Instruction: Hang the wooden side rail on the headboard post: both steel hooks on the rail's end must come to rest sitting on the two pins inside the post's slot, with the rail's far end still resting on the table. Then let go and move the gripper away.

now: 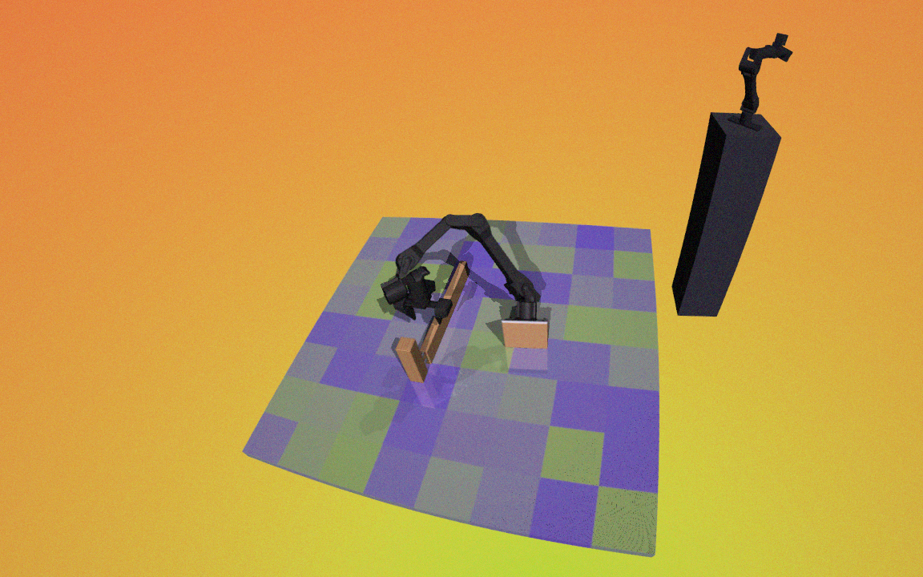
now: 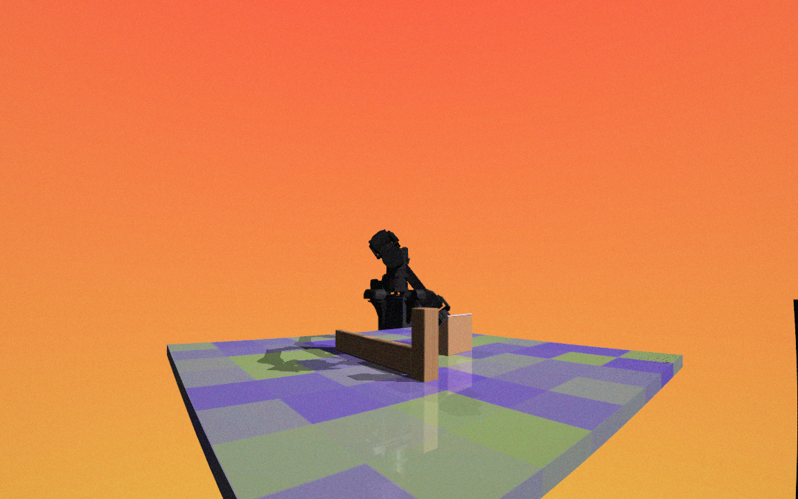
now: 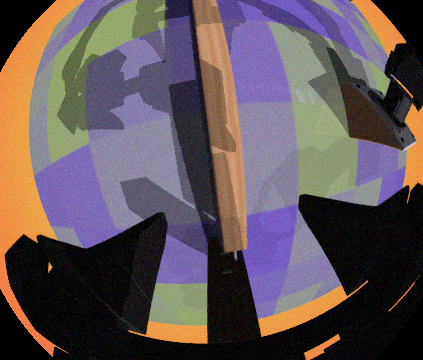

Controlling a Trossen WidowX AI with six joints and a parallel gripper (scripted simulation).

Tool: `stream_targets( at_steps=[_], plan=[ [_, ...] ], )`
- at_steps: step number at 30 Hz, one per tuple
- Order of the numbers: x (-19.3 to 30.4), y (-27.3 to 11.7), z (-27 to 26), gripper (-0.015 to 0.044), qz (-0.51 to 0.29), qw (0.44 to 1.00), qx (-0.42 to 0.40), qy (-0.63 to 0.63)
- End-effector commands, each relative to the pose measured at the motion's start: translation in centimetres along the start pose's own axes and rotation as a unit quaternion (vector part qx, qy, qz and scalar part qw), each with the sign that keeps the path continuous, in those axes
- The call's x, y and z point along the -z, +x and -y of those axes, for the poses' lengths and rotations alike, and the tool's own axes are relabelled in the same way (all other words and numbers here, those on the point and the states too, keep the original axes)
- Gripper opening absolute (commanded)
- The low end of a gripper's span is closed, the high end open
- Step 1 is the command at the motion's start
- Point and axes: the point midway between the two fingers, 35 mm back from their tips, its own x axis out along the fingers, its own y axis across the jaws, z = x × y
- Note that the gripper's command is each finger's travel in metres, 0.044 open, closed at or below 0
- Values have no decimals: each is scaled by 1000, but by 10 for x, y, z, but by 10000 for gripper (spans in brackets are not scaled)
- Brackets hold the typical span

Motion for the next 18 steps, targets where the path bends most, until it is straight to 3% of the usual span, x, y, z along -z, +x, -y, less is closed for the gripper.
stream_targets(
  at_steps=[1,18],
  plan=[
    [-3,22,2,440,7,1000,6,-2],
    [-3,49,1,440,7,1000,6,-2]
  ],
)
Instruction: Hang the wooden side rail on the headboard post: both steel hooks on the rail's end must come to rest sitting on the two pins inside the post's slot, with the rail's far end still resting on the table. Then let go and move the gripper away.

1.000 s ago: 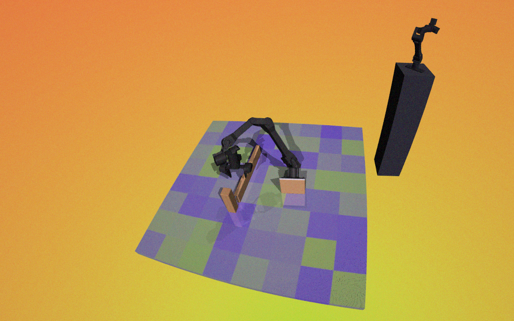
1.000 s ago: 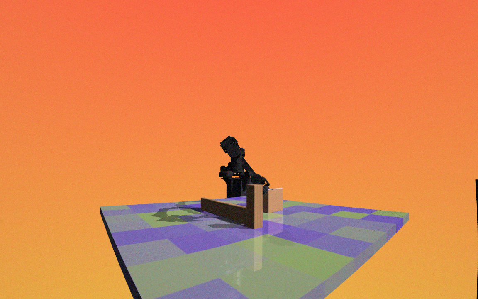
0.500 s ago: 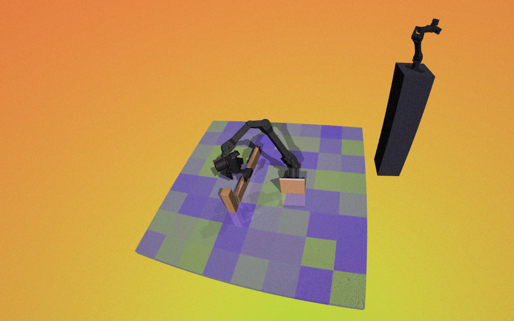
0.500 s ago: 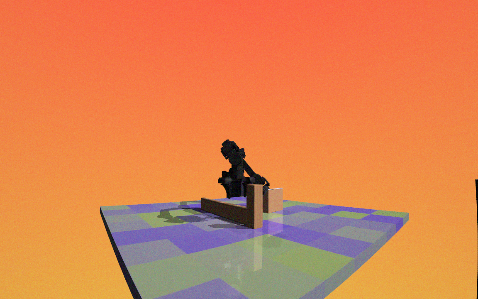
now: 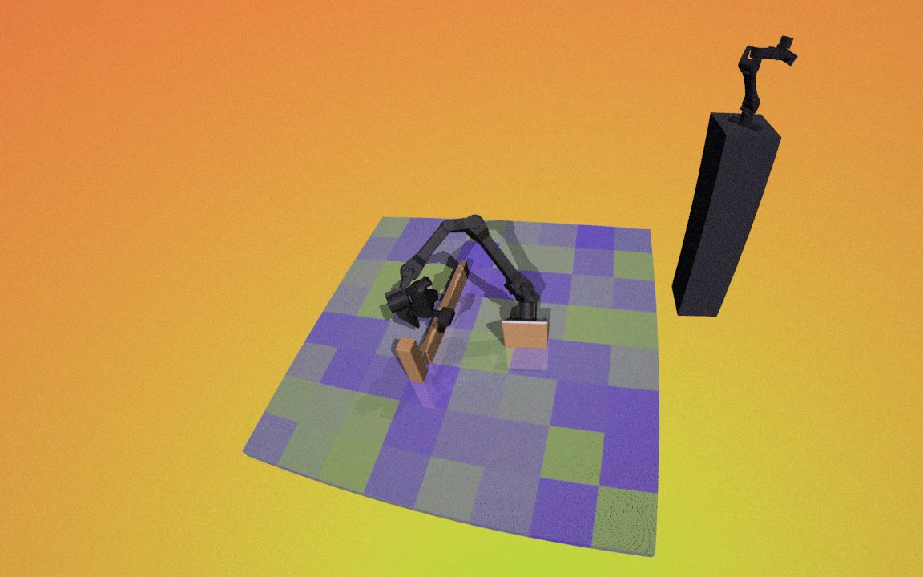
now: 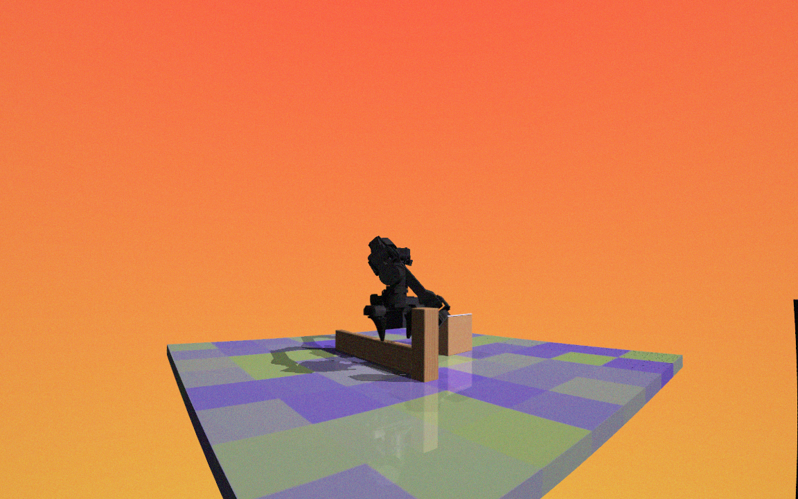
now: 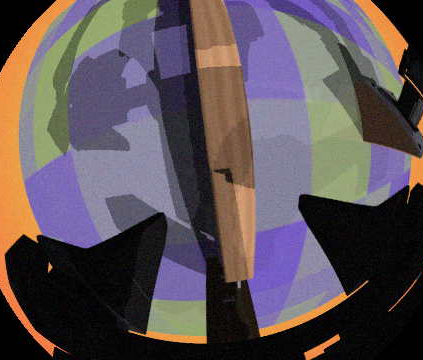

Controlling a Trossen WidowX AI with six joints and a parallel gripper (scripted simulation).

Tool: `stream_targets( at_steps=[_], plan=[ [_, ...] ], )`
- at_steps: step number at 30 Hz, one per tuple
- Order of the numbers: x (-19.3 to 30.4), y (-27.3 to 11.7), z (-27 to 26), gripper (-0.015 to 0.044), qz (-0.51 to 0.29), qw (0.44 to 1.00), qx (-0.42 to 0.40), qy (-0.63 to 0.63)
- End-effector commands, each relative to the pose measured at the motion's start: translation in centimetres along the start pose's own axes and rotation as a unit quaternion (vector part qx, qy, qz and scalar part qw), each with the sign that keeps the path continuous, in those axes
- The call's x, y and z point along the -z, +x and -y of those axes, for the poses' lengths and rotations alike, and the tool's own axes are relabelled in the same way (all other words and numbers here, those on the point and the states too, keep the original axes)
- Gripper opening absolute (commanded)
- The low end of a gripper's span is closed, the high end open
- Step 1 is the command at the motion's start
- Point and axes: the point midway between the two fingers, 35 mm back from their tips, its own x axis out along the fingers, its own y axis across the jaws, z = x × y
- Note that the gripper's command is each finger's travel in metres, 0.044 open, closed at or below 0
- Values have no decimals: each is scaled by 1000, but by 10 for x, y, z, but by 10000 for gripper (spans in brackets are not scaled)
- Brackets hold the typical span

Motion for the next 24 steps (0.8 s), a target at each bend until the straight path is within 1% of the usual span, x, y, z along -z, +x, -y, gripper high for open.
stream_targets(
  at_steps=[1,24],
  plan=[
    [0,7,0,440,2,1000,1,-3],
    [0,44,0,440,3,1000,0,-3]
  ],
)
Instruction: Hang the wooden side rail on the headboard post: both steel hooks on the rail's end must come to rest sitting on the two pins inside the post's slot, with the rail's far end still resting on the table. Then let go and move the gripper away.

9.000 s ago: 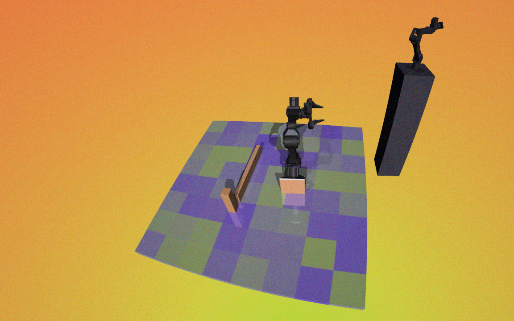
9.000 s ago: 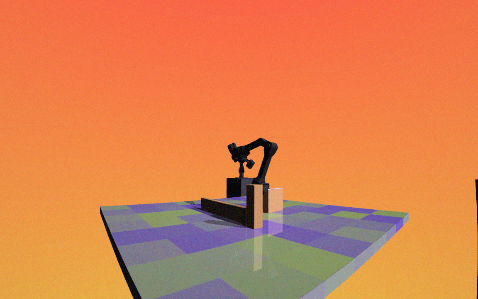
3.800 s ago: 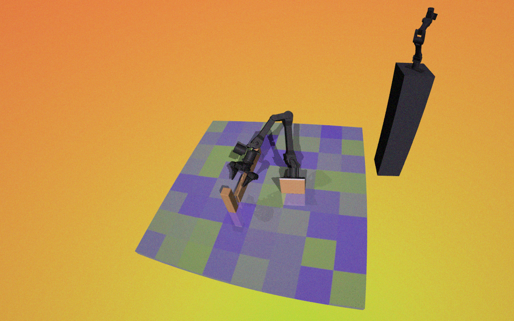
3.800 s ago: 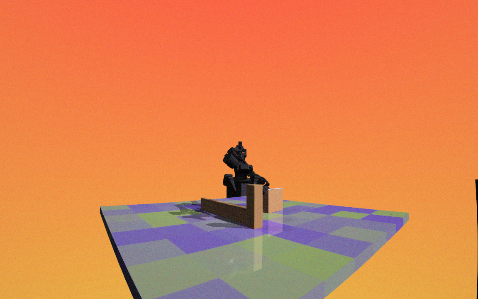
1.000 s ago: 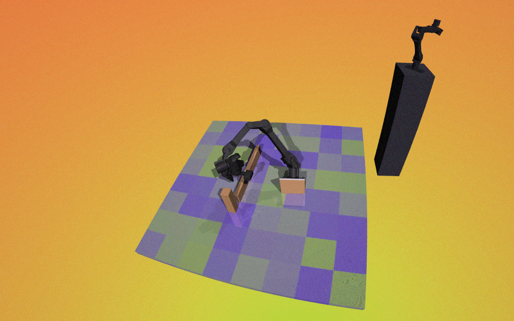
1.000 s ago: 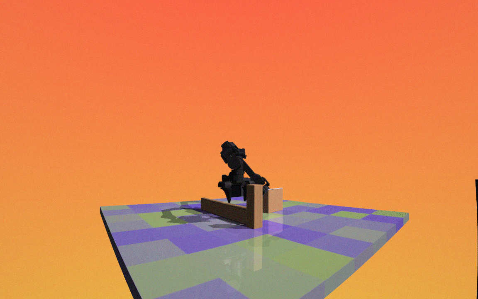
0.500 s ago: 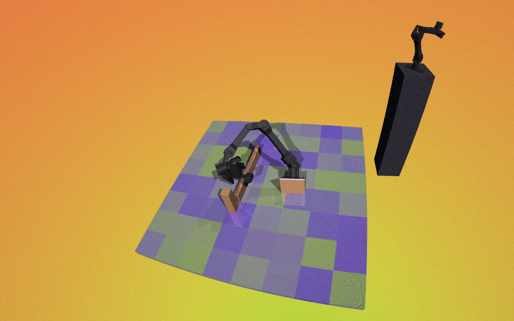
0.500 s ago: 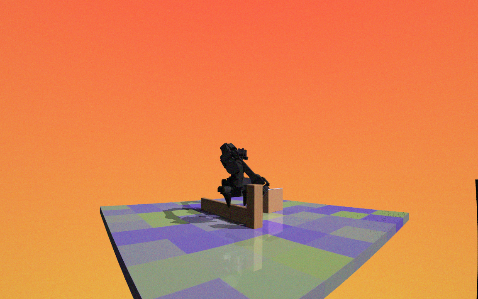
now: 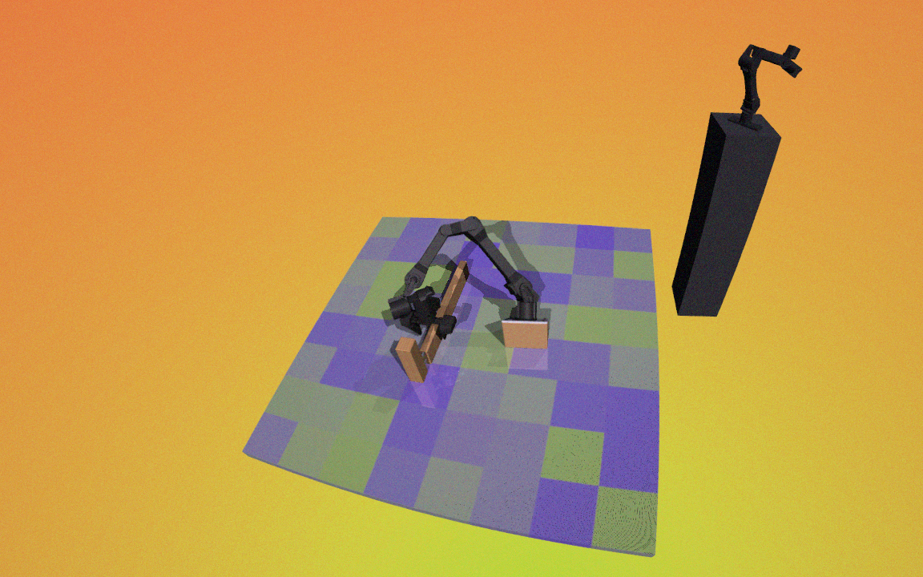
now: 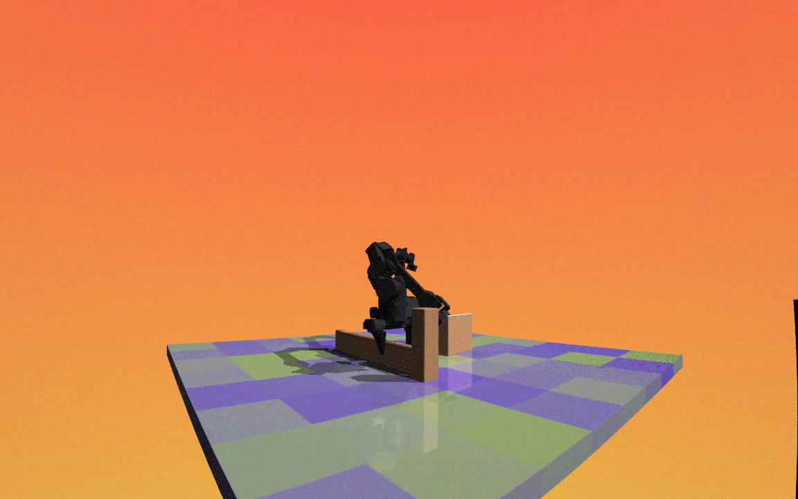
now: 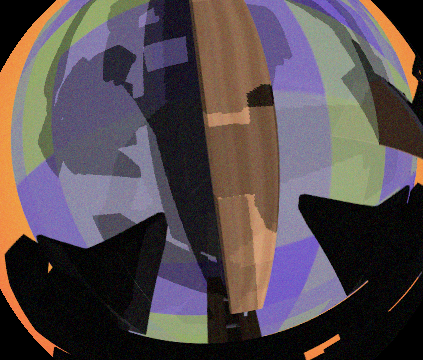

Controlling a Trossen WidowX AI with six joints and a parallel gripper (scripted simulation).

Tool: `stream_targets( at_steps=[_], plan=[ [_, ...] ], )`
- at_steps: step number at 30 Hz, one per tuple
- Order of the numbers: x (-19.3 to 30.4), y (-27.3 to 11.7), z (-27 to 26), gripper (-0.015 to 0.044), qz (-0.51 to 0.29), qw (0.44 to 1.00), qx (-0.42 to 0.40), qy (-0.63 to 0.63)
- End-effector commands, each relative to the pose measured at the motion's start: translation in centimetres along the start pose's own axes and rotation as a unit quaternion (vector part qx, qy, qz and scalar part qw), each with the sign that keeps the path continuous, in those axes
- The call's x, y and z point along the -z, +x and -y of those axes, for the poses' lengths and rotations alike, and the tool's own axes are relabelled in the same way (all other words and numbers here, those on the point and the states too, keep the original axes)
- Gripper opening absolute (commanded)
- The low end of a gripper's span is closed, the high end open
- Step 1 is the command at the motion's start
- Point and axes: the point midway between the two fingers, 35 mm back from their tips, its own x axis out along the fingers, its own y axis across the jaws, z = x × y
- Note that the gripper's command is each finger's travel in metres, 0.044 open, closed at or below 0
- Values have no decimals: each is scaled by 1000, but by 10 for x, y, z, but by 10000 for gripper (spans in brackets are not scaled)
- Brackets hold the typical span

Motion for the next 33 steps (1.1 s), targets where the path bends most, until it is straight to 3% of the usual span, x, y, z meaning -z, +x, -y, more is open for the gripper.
stream_targets(
  at_steps=[1,12,24,30,33],
  plan=[
    [0,8,1,440,3,1000,1,-4],
    [-1,22,2,440,4,1000,1,-4],
    [-1,22,2,125,4,1000,1,-4],
    [-1,22,2,85,4,1000,1,-4],
    [-1,22,2,6,4,1000,1,-4]
  ],
)
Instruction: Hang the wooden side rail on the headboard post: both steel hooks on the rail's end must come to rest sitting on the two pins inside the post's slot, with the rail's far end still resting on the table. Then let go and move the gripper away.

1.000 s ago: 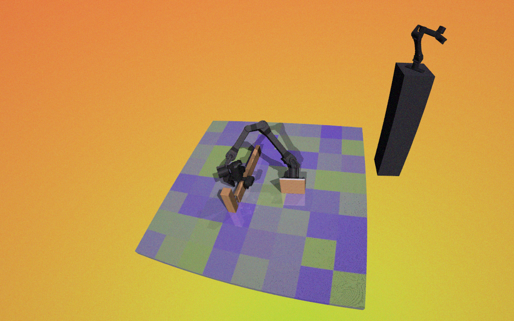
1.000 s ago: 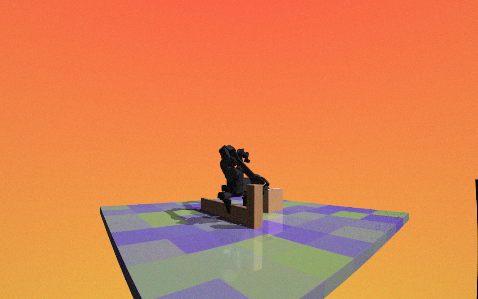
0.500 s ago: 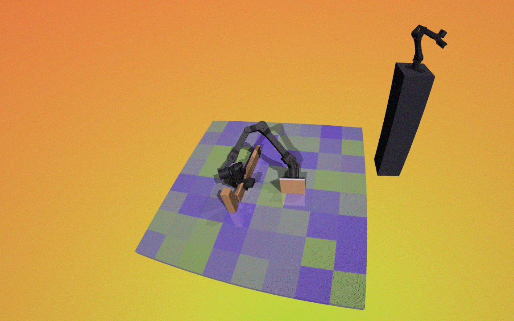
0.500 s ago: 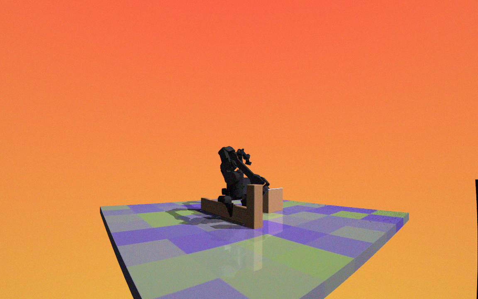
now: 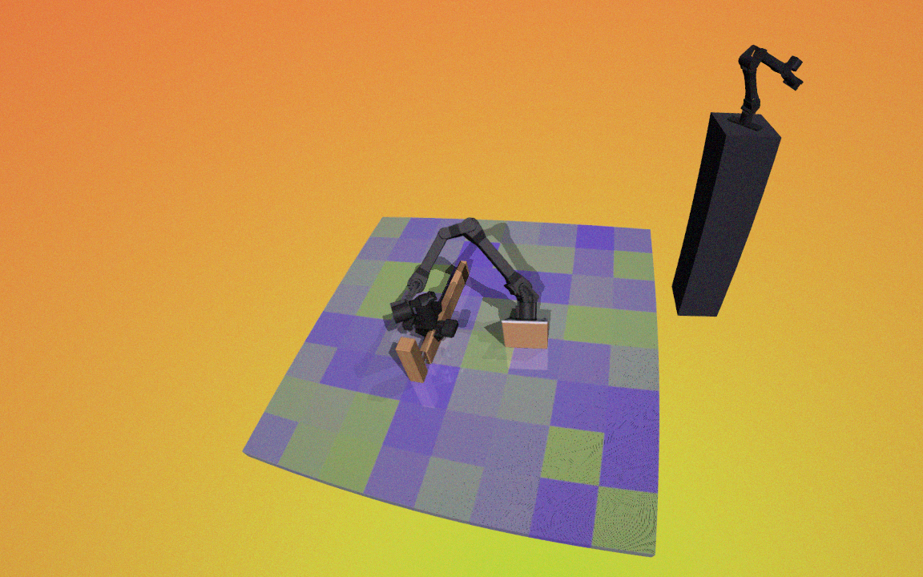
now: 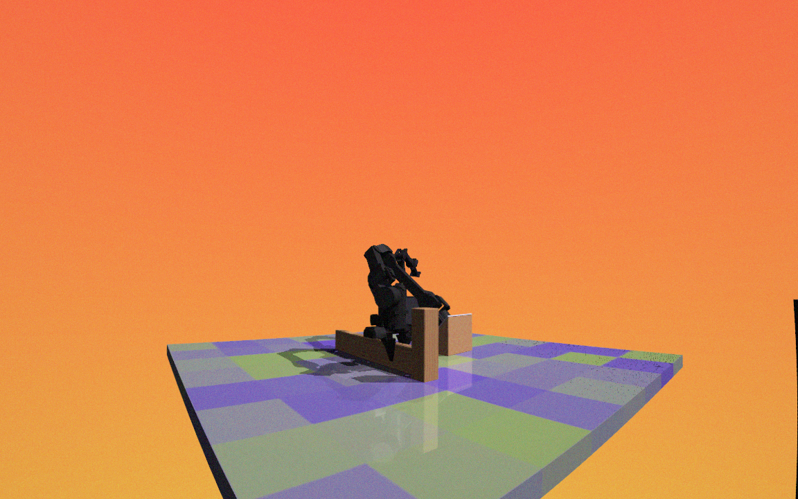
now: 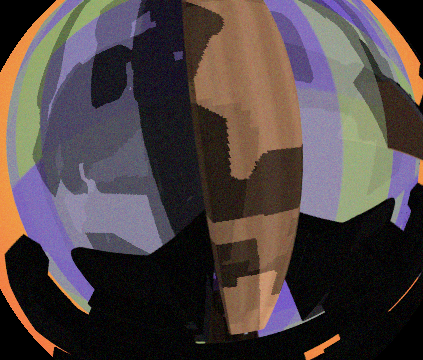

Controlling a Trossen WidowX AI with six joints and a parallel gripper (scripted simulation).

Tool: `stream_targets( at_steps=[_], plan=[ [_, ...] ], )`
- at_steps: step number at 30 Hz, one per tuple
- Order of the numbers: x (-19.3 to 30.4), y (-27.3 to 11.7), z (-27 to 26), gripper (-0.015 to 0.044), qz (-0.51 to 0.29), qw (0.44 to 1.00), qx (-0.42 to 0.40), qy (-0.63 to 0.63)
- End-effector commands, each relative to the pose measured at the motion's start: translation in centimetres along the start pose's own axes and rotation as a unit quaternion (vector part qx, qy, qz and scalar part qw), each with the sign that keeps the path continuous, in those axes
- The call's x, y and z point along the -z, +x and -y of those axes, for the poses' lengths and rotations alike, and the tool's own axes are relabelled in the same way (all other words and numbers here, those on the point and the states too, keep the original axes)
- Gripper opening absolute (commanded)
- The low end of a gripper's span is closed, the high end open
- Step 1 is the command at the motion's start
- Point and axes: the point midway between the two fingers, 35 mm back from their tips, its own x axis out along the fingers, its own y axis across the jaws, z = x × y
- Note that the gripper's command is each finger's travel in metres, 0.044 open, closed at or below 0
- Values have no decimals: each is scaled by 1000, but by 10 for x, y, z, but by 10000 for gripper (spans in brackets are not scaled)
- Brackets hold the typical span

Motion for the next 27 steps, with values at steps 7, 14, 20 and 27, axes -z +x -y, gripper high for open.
stream_targets(
  at_steps=[7,14,20,27],
  plan=[
    [0,0,0,0,1,1000,-1,-2],
    [0,0,-3,0,1,1000,-1,-2],
    [0,0,-6,0,1,1000,-1,-2],
    [0,0,-9,0,1,1000,-1,-2]
  ],
)
